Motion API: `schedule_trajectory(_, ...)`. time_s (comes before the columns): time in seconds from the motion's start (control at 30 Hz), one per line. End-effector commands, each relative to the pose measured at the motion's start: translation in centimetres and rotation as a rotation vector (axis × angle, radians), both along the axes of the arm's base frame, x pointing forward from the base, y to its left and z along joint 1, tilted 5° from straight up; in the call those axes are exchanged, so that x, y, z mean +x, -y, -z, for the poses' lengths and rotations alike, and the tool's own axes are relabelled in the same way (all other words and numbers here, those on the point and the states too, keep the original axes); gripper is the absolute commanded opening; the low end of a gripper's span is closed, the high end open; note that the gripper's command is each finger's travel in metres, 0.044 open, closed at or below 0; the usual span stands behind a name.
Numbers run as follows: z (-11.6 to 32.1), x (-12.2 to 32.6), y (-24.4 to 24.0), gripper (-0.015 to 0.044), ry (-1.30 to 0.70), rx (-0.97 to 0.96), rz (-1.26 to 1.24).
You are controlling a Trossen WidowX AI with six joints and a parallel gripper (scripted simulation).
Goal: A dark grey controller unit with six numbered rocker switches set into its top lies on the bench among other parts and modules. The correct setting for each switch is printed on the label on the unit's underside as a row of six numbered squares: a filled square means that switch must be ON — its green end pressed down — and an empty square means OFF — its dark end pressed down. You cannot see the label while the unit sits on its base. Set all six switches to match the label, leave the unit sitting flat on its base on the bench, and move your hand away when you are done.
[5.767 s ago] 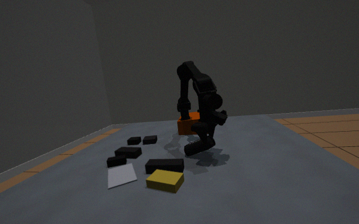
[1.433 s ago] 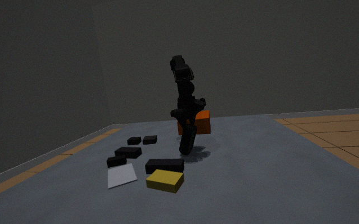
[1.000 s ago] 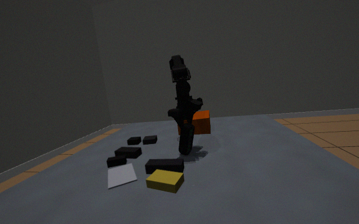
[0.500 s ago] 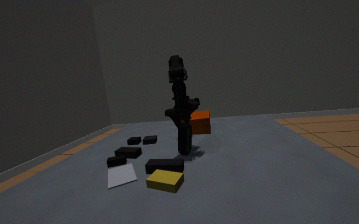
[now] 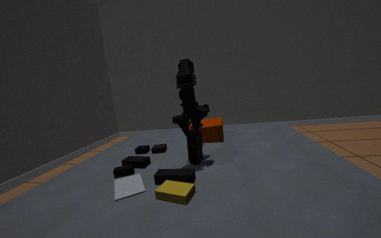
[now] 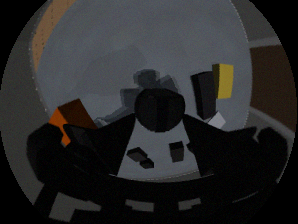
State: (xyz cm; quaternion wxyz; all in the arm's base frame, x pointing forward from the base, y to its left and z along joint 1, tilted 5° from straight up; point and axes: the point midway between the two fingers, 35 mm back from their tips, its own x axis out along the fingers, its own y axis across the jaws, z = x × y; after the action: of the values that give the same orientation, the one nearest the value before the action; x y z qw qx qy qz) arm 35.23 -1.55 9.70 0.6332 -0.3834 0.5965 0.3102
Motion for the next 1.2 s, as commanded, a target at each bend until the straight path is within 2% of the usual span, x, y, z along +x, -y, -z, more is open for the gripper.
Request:
schedule_trajectory(0.0, 0.4, -0.5, 0.4, 0.0336, -0.012, 0.002, -0.001)
schedule_trajectory(1.17, 0.8, -1.9, 2.8, 0.0336, -0.013, 0.0, -0.001)
